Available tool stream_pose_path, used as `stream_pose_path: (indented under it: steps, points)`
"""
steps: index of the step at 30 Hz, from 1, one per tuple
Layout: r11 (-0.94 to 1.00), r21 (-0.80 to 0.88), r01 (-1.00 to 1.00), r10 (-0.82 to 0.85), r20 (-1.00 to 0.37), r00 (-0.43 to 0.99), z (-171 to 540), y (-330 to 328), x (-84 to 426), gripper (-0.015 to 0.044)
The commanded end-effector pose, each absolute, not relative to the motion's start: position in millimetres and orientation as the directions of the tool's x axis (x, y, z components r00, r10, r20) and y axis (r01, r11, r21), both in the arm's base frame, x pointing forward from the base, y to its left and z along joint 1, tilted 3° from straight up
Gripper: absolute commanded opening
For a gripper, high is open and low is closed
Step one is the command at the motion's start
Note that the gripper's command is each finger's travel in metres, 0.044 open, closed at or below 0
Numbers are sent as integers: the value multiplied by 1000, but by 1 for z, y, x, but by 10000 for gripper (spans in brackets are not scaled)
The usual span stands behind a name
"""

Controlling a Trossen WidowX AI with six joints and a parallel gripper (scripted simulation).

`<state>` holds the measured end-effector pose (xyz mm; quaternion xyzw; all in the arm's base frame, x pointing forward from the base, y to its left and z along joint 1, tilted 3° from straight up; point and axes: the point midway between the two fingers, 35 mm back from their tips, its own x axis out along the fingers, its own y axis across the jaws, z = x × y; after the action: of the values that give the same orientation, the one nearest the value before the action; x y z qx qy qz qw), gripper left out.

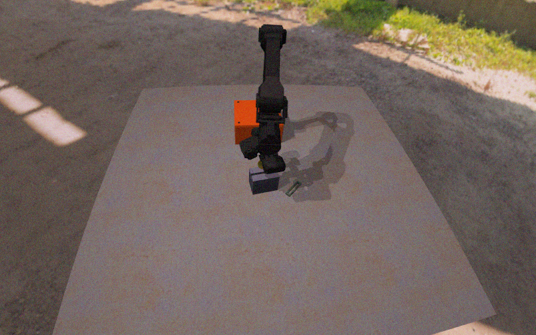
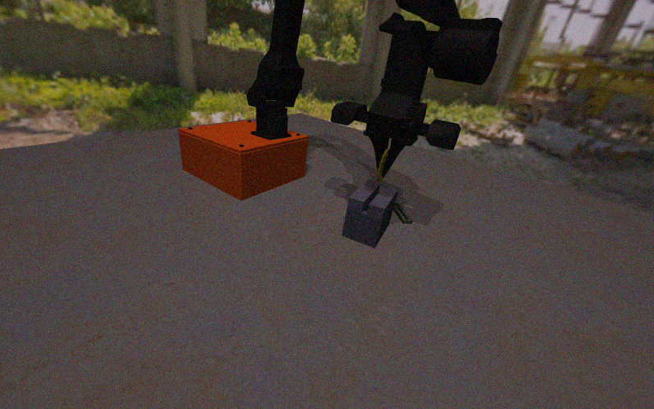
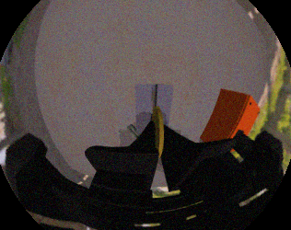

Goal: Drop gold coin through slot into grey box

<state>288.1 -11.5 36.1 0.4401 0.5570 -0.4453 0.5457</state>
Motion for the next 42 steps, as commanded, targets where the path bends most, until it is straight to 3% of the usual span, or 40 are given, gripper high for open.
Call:
stream_pose_path:
  steps: [1, 42]
  points:
    - [221, -15, 975, 4, -1000, -17, 35, -14, 286, 0]
    - [220, -12, 975, 5, -1000, -13, 25, -15, 285, 0]
